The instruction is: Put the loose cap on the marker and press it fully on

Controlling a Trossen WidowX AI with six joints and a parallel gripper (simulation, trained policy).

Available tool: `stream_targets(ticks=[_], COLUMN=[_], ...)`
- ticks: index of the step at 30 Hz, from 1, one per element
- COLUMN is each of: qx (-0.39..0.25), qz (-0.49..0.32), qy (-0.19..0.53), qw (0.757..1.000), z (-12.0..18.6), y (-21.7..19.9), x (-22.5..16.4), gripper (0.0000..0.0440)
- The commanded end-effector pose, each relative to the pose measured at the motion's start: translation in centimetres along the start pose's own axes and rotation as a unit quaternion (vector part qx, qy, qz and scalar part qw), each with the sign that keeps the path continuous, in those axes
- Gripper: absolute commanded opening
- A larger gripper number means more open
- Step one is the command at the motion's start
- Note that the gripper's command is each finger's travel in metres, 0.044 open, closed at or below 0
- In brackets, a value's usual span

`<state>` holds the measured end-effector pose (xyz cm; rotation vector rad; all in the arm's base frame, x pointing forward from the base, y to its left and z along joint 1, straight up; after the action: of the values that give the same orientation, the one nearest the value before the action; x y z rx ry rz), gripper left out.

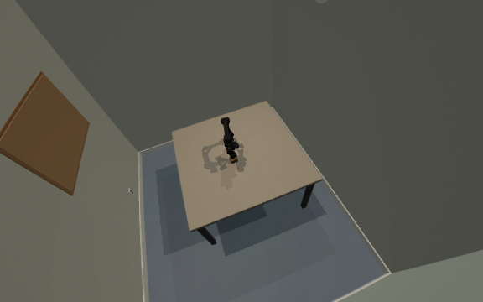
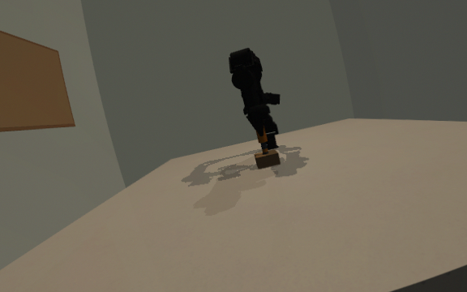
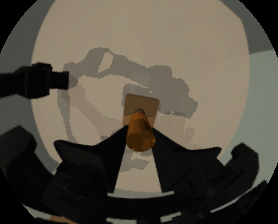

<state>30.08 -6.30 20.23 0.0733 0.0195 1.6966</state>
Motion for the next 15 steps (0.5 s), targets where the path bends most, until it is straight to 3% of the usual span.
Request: stream_targets(ticks=[1, 11, 12, 15], qx=[0.019, 0.026, 0.028, 0.029], qz=[0.005, 0.024, 0.025, 0.03], qy=[-0.011, -0.013, -0.014, -0.012], qw=[1.0, 0.999, 0.999, 0.999], z=[-1.6, -3.6, -3.8, -4.1], y=[0.1, 0.0, 0.1, 0.1], x=[0.0, 0.1, 0.1, -0.1], gripper=[0.0, 0.0006, 0.0032, 0.0035])
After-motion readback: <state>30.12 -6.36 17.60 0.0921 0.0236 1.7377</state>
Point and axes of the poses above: the point midway between the two fingers, 35 mm back from their tips, its own z axis back along the fingers, its own y axis across the jaws, x = y × z, the point moved 6 cm from there along z, back along the fingers, and after that the axes turned 5 degrees about z, right-handed, at the moved point
